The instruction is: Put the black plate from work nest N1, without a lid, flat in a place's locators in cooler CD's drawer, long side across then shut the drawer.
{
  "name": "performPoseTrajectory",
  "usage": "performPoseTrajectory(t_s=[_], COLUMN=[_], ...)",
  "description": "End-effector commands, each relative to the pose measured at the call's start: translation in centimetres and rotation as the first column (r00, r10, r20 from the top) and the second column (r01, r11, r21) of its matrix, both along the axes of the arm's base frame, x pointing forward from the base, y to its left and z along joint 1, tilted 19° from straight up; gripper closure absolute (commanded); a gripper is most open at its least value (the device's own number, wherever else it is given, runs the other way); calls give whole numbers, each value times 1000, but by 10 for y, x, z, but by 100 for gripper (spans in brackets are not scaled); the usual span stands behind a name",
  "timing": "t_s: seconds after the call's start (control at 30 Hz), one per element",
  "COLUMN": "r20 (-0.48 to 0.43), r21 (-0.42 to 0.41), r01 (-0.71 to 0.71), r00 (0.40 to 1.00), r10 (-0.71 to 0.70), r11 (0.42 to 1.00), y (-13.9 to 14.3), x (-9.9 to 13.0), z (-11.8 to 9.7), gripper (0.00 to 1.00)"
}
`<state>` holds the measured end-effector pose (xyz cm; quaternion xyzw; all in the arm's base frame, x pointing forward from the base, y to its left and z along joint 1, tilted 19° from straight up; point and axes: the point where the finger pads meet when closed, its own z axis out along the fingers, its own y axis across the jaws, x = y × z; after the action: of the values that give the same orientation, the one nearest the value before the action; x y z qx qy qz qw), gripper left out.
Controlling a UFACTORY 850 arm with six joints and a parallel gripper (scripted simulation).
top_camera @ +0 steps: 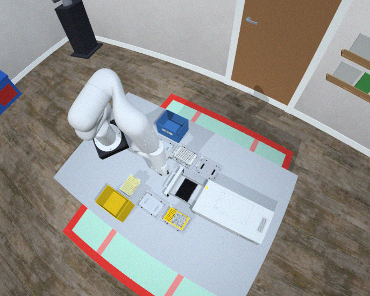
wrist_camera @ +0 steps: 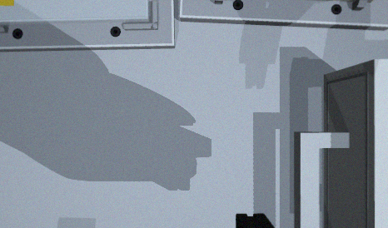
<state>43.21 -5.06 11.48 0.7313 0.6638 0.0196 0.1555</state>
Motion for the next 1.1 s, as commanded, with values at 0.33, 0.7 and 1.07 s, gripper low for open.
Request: performPoseTrajectory(t_s=[0.33, 0.7, 1.07], r20=[19, 19, 19], r21=[-2, -2, -2], r01=[-2, -2, -2], r00=[1000, 1000, 1000], r10=[2, 2, 2], r11=[1000, 1000, 1000], y=[-5, -8, -11], x=[7, 11, 14], z=[-23, -38, -49], gripper=[100, 100, 100])
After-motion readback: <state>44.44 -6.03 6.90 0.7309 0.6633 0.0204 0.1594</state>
